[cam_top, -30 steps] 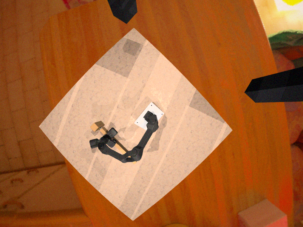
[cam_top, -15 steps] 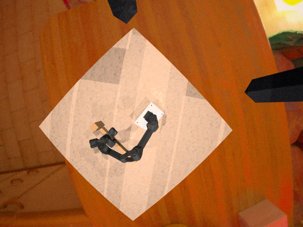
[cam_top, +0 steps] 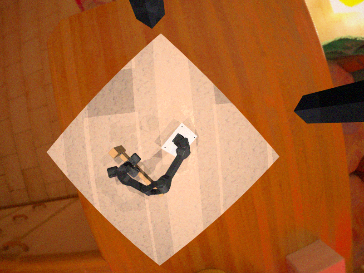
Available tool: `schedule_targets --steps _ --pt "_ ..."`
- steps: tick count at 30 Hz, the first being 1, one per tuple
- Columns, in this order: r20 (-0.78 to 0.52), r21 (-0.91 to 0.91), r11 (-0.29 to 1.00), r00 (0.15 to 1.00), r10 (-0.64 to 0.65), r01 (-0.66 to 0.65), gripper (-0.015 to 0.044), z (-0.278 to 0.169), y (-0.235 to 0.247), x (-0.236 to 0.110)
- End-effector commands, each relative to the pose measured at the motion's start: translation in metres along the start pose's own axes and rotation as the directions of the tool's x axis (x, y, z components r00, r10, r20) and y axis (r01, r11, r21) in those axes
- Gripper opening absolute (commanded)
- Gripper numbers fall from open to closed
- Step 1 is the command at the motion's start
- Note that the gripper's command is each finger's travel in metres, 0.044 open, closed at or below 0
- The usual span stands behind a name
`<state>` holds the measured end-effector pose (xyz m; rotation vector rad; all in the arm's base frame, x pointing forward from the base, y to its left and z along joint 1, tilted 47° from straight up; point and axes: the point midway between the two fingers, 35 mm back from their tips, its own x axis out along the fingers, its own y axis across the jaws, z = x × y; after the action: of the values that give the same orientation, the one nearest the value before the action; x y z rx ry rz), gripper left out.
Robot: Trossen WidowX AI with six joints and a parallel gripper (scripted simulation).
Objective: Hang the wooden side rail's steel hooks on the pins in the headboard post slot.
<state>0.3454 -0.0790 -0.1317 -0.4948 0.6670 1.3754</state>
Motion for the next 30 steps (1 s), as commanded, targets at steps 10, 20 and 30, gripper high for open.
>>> schedule_targets --steps 10,20,30 --pt "-0.002 -0.001 1.0 1.0 -0.006 0.006 0.0 -0.0035 -0.0006 -0.002" --pt "-0.002 -0.001 1.0 1.0 -0.006 0.006 0.0 -0.0045 -0.0008 -0.003" --pt "-0.002 -0.001 1.0 1.0 -0.006 0.006 0.0 -0.0048 -0.0007 -0.0021"
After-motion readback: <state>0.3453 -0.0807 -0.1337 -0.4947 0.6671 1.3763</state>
